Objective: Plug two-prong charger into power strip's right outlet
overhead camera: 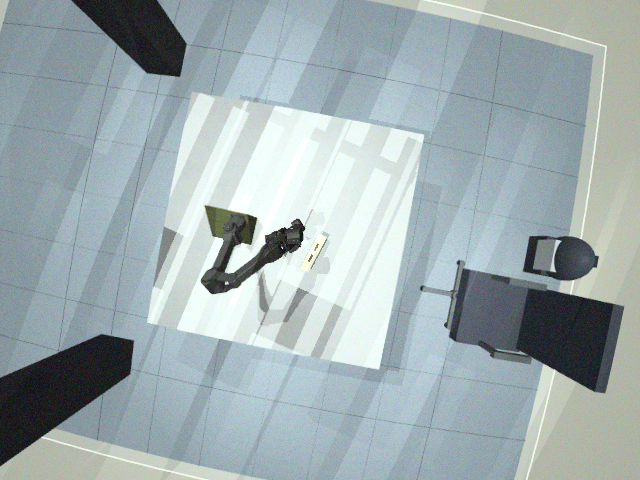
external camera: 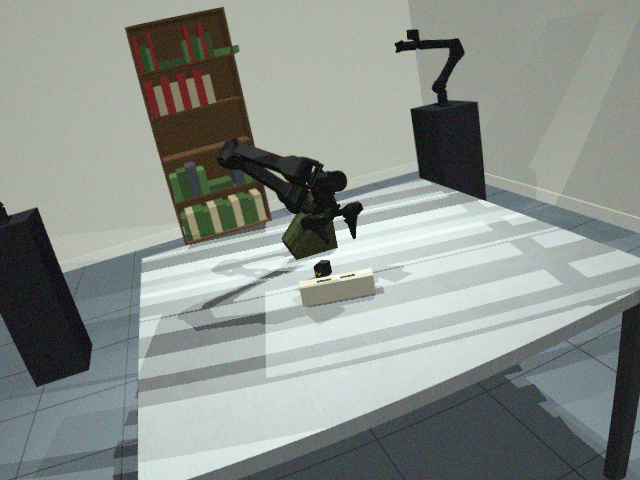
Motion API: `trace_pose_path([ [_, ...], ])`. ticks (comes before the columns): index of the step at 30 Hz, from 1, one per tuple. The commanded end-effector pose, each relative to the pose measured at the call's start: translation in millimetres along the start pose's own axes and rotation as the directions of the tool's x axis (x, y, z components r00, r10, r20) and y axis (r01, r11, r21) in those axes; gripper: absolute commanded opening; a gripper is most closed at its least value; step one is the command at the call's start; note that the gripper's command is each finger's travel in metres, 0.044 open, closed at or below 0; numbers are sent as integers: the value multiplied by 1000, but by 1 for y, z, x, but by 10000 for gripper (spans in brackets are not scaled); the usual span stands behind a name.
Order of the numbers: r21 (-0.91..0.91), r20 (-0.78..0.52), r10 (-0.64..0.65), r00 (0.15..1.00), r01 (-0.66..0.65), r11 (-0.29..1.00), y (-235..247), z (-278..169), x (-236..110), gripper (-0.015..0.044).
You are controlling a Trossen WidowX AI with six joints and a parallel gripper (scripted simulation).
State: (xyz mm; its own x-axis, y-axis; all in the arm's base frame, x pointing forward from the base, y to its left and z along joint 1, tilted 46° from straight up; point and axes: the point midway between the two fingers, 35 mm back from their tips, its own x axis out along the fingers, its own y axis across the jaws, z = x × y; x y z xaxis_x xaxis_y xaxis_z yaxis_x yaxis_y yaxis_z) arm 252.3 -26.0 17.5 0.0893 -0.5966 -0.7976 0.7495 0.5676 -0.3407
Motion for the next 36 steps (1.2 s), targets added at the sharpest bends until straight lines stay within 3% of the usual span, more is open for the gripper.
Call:
trace_pose_path([
  [1, 12, -5, -47, 999, 47, 999, -16, 8, 4, 440],
  [14, 35, -47, -194, 980, 196, 980, -63, 25, 17, 440],
  [36, 36, -49, -199, 979, 200, 979, -69, 26, 41, 440],
])
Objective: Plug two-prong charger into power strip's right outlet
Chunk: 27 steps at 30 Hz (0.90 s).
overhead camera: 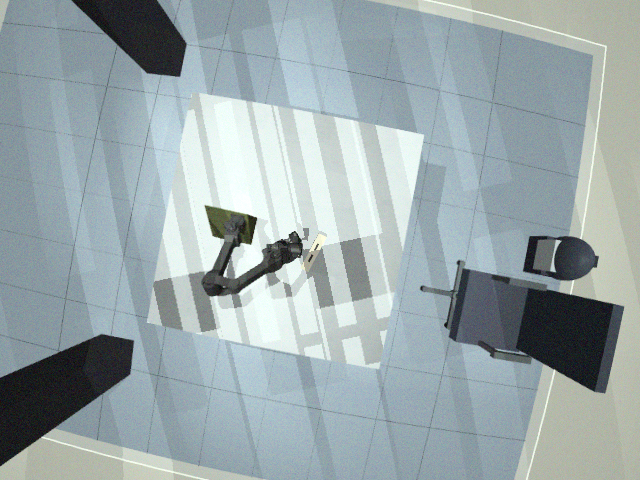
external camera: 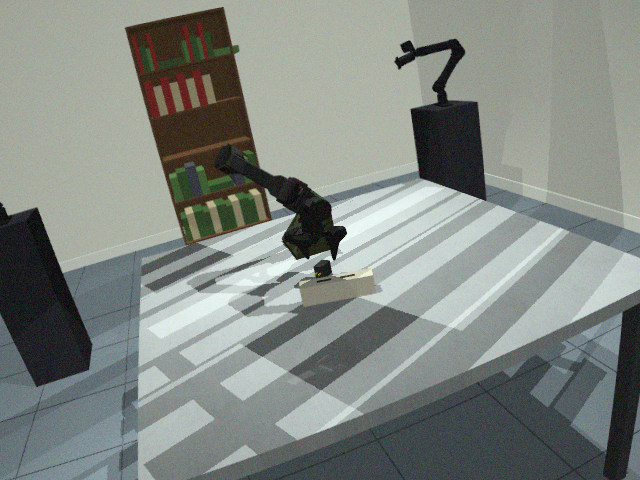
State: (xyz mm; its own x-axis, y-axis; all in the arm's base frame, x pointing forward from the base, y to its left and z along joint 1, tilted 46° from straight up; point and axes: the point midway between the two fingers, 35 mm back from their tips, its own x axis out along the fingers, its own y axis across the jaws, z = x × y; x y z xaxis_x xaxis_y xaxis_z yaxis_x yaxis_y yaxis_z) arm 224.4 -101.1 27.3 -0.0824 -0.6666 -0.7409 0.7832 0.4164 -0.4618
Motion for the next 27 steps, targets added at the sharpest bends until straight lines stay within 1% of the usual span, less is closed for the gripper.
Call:
trace_pose_path([
  [1, -11, -4, -11, 1000, 11, 1000, -1, -2, 8, 440],
  [27, -11, -2, -14, 1000, 14, 1000, -3, 0, 47, 440],
])
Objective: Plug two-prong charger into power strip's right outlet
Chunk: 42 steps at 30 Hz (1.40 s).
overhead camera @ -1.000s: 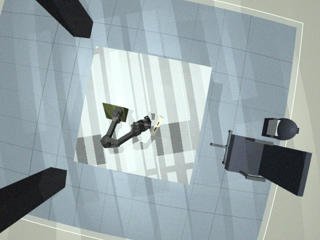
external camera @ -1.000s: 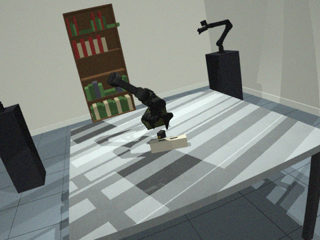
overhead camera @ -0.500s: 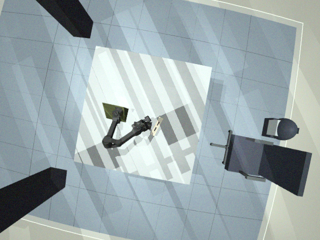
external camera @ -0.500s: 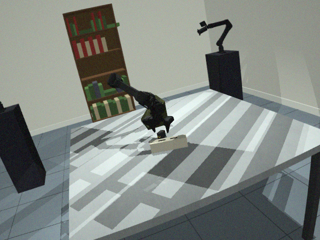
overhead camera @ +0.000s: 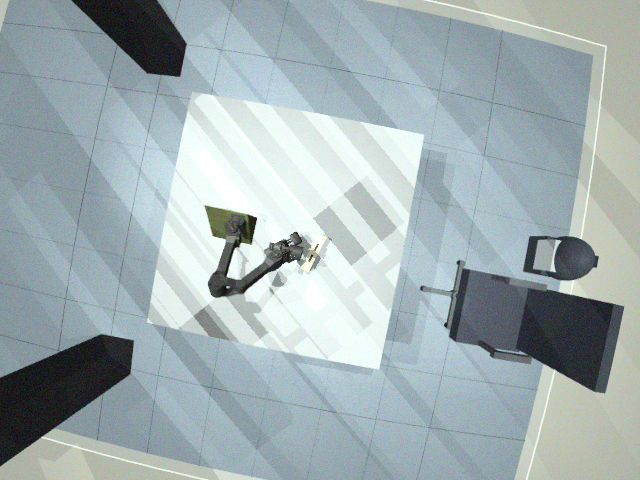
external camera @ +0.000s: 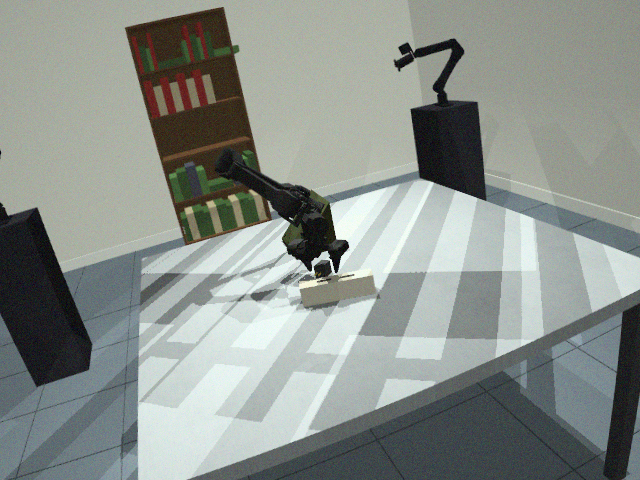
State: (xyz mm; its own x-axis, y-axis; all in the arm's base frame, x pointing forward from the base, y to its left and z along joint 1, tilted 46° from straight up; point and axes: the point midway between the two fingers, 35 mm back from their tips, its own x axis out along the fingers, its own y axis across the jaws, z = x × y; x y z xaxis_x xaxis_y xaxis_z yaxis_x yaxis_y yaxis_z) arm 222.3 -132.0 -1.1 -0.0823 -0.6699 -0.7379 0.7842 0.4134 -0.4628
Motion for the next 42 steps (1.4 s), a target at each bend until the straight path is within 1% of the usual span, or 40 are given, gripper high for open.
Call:
trace_pose_path([
  [1, -13, -5, -11, 1000, 11, 1000, -2, -4, 5, 440],
  [5, -13, -5, -11, 1000, 11, 1000, -2, -4, 5, 440],
  [17, -3, -2, -3, 1000, 3, 1000, -1, -1, 3, 125],
  [23, -3, -2, -3, 1000, 3, 1000, -1, -1, 3, 85],
  [26, -3, -3, -3, 1000, 3, 1000, 0, -1, -1, 6],
  [42, -13, -8, -8, 1000, 8, 1000, 2, -14, -50, 0],
])
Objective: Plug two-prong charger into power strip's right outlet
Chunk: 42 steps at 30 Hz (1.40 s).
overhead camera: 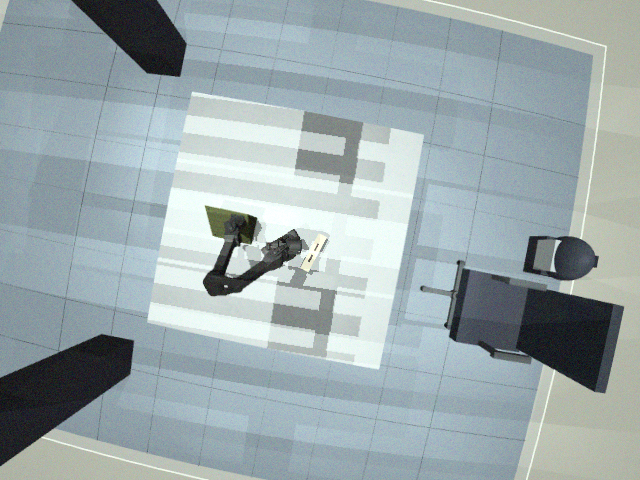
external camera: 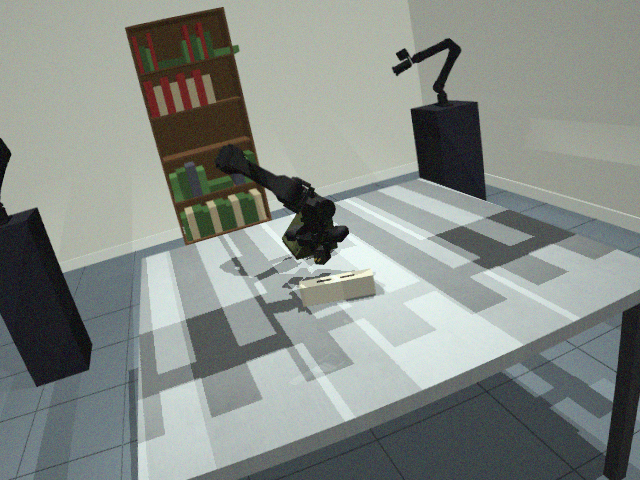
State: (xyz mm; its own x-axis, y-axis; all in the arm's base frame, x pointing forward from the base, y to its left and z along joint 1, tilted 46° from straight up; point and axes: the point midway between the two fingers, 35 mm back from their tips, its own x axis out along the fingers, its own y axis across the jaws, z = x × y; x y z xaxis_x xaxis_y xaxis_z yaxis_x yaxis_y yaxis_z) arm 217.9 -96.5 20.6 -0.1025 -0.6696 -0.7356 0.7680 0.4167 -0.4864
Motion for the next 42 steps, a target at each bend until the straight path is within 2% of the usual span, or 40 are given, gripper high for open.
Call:
trace_pose_path([
  [1, 10, 4, 8, 1000, -8, 1000, 0, -2, -12, 0],
  [42, -377, 13, -13, 1000, 17, 926, 15, 27, 19, 0],
])
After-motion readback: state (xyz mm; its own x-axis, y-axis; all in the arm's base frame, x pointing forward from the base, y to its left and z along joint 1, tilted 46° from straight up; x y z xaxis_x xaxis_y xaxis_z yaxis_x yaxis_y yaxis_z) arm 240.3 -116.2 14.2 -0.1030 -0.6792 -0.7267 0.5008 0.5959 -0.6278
